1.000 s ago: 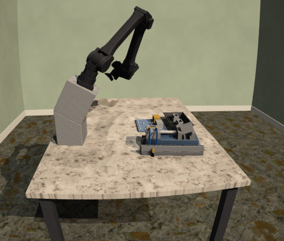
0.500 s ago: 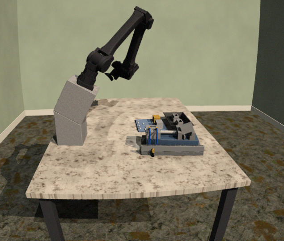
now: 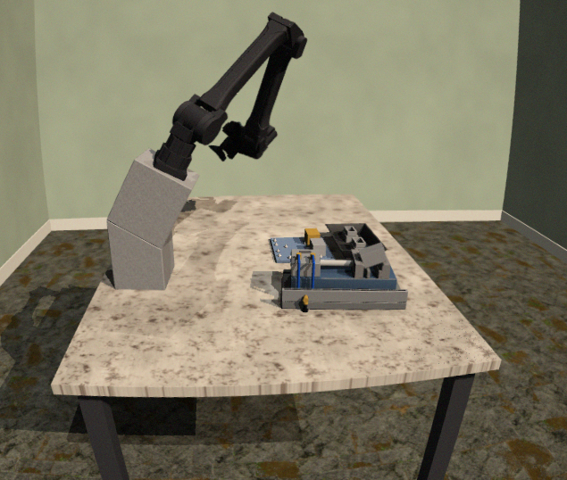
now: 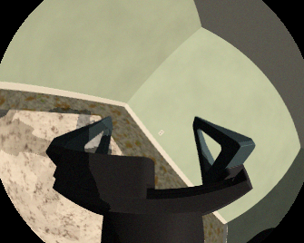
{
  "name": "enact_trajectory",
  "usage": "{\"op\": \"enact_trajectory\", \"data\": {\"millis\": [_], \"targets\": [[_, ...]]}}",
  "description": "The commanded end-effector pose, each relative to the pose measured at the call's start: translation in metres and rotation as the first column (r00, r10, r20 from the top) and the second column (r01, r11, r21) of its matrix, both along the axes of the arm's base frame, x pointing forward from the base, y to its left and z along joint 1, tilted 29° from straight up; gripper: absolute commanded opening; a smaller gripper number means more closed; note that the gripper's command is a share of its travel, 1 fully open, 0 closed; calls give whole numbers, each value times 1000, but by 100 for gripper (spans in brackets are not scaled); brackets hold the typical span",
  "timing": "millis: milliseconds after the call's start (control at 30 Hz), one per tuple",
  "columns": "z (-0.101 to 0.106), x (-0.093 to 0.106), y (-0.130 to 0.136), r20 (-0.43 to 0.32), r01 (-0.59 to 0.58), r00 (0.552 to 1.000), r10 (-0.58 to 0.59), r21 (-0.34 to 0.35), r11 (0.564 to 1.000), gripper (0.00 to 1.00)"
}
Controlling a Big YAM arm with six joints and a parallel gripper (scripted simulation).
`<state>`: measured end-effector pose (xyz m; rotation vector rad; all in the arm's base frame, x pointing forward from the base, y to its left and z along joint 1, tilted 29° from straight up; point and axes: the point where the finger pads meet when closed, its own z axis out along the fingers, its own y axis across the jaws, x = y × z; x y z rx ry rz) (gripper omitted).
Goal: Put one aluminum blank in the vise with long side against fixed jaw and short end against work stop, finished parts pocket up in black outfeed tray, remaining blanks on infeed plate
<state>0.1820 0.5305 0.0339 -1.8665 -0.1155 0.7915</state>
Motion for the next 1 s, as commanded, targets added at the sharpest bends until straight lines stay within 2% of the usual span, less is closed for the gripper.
{"op": "enact_trajectory", "data": {"millis": [0,100,200,267,333,400,467,500,567,600,667,700,733,767,800,833,867,900,933,967], "targets": [[4,-1,2,4,-4,1000,4,7,1000,100],[10,6,5,10,8,1000,-8,15,1000,100],[20,22,4,2,57,998,-57,2,998,100],[32,43,3,-8,119,993,-119,-16,993,100],[50,73,-1,-26,211,977,-212,-41,977,100],[60,99,-8,-51,330,941,-334,-74,941,100],[74,131,-18,-86,470,873,-480,-110,876,100],[85,143,-22,-86,471,873,-480,-109,875,100],[85,143,-22,-86,471,873,-480,-109,875,100],[117,180,-39,-108,545,822,-558,-128,828,100],[133,214,-61,-159,687,690,-707,-164,708,100],[145,224,-68,-163,693,682,-713,-165,701,100],[155,241,-82,-194,759,595,-780,-183,625,100],[168,251,-89,-196,761,592,-782,-183,622,100],[178,267,-106,-231,819,494,-838,-199,537,100],[192,277,-114,-234,822,488,-841,-200,533,100],[202,292,-133,-270,870,385,-883,-215,445,100],[216,300,-142,-277,873,374,-885,-218,437,100],[226,313,-163,-313,909,269,-911,-229,347,100],[240,321,-173,-323,913,251,-912,-235,334,100]]}}
